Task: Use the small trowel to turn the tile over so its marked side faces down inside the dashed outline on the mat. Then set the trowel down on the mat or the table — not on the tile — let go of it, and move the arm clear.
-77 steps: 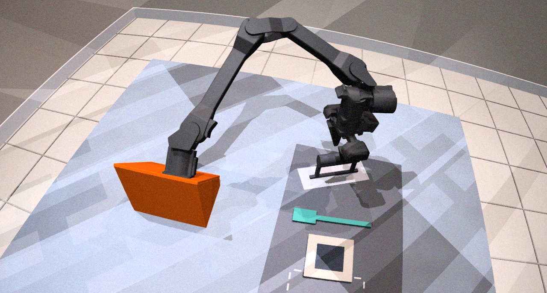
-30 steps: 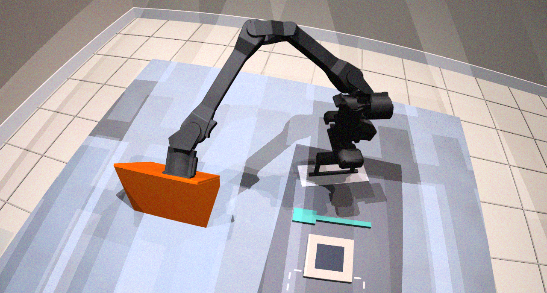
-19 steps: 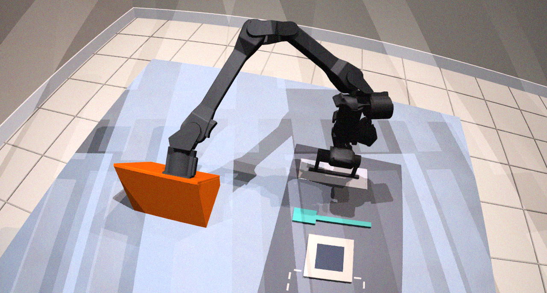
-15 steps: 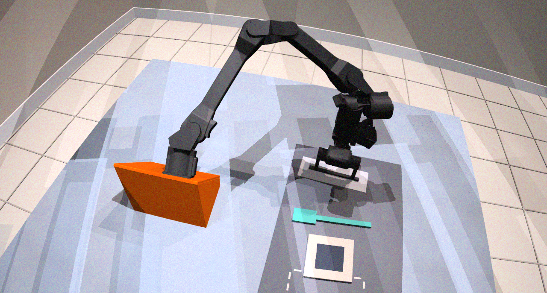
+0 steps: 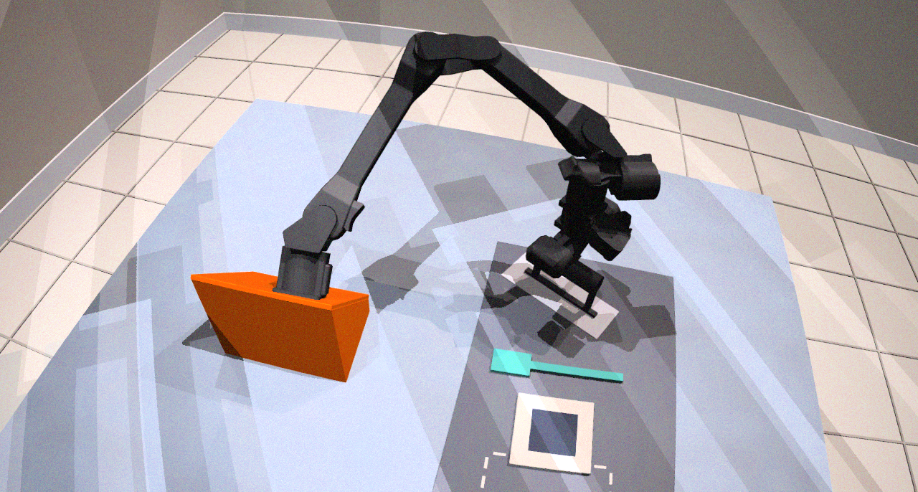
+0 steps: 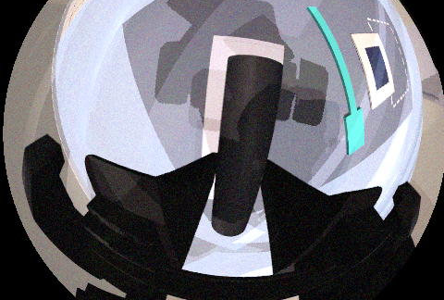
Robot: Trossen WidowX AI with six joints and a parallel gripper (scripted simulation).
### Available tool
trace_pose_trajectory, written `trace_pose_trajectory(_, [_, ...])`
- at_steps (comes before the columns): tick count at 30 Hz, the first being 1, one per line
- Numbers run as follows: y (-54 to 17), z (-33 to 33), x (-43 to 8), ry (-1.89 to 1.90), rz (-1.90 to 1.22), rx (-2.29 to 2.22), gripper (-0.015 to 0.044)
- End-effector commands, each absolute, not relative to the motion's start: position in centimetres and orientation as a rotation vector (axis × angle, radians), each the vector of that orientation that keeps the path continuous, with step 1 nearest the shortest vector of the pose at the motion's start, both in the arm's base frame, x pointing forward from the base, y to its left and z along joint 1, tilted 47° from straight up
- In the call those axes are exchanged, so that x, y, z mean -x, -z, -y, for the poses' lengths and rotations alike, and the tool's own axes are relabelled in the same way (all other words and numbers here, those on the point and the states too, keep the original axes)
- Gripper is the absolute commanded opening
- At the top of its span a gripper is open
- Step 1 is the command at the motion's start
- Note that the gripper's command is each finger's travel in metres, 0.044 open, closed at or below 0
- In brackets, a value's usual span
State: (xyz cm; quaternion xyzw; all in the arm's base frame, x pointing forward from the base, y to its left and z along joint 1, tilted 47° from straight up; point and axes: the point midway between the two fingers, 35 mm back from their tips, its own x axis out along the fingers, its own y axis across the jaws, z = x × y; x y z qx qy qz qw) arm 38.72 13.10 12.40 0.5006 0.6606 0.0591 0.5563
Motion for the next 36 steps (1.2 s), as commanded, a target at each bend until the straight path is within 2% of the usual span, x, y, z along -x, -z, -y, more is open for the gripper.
trace_pose_trajectory(1, [-12.36, -13.32, -38.60, -0.042, -1.596, -1.282, 0.0130])
trace_pose_trajectory(12, [-12.36, -13.32, -38.59, 0.063, -1.621, -1.383, 0.0130])
trace_pose_trajectory(17, [-12.36, -13.32, -38.59, 0.063, -1.621, -1.383, 0.0261])
trace_pose_trajectory(18, [-12.36, -13.32, -38.59, 0.063, -1.621, -1.383, 0.0270])
trace_pose_trajectory(36, [-12.36, -13.32, -38.59, 0.063, -1.621, -1.383, 0.0270])
